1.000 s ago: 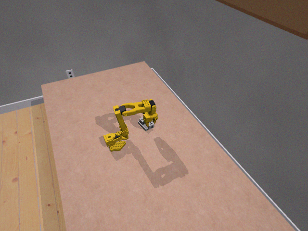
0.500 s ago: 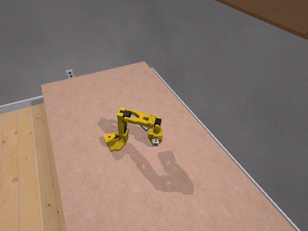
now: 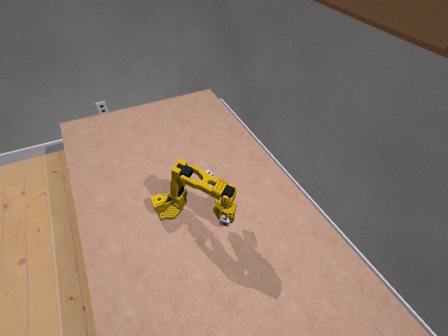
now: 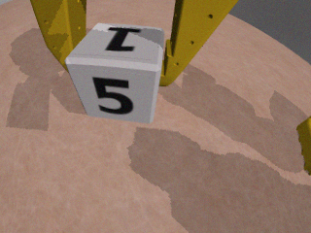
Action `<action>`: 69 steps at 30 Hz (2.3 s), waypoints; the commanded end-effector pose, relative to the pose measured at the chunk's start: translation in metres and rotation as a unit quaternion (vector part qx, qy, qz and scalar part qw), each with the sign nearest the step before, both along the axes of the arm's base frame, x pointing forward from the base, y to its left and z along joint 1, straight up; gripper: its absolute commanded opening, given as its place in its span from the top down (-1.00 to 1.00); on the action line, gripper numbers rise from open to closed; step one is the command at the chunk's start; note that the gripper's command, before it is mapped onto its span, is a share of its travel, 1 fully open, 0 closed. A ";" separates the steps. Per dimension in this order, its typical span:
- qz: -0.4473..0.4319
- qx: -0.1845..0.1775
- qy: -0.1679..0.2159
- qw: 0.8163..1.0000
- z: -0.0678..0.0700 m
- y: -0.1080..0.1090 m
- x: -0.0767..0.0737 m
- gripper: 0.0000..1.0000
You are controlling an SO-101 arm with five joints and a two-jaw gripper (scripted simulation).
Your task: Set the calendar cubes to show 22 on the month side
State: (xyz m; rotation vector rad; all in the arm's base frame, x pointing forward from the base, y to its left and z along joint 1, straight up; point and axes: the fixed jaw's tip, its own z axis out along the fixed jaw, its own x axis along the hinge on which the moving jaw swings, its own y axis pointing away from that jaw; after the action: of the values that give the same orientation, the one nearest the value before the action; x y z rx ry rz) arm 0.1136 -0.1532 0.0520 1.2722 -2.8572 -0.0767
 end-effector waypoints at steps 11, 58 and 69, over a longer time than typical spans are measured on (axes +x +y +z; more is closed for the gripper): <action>-0.007 -0.042 -0.032 0.999 0.013 -0.014 0.009 1.00; -0.007 -0.042 -0.032 0.999 -0.001 -0.014 0.009 1.00; -0.007 -0.042 -0.032 0.999 -0.005 -0.015 0.009 1.00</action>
State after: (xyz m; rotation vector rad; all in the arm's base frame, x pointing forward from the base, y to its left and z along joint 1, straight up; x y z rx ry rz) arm 0.1222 -0.1650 0.0434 1.2783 -2.8753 0.0468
